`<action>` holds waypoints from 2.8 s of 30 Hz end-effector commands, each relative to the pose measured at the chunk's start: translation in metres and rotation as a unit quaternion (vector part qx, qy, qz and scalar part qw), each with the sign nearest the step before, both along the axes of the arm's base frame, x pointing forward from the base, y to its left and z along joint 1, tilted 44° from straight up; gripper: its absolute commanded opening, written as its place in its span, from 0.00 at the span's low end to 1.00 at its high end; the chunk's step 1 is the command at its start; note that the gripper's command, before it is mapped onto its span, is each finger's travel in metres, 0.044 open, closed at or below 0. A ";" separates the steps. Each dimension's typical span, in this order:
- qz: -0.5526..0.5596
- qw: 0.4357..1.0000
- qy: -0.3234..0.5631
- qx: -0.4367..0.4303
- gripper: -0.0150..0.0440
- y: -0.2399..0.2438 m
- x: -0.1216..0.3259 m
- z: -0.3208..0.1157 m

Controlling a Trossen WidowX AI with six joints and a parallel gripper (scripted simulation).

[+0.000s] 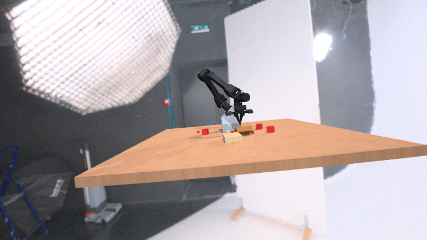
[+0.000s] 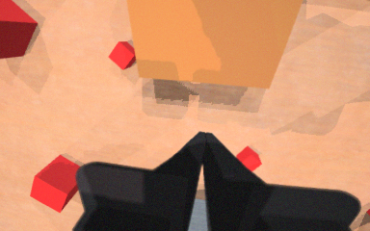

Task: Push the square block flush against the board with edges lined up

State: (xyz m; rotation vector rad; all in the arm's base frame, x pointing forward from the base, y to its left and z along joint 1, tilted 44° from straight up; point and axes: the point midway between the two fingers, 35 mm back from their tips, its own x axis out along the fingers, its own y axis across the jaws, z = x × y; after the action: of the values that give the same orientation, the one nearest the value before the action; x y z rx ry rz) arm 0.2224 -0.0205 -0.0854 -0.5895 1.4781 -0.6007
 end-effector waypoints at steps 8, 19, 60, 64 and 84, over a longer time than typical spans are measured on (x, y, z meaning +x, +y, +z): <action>0.004 1.000 0.010 -0.003 0.25 -0.036 0.002 -0.042; 0.004 1.000 0.010 -0.003 0.25 -0.035 0.011 -0.042; 0.004 1.000 0.009 -0.003 0.25 -0.033 0.059 -0.045; 0.004 1.000 0.008 -0.003 0.25 -0.033 0.064 -0.045; 0.004 1.000 0.008 -0.003 0.25 -0.034 0.087 -0.044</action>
State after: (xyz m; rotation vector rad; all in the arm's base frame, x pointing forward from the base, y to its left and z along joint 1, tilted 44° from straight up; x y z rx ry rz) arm 0.3036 -0.0532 -0.1295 -0.6050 1.4930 -0.5917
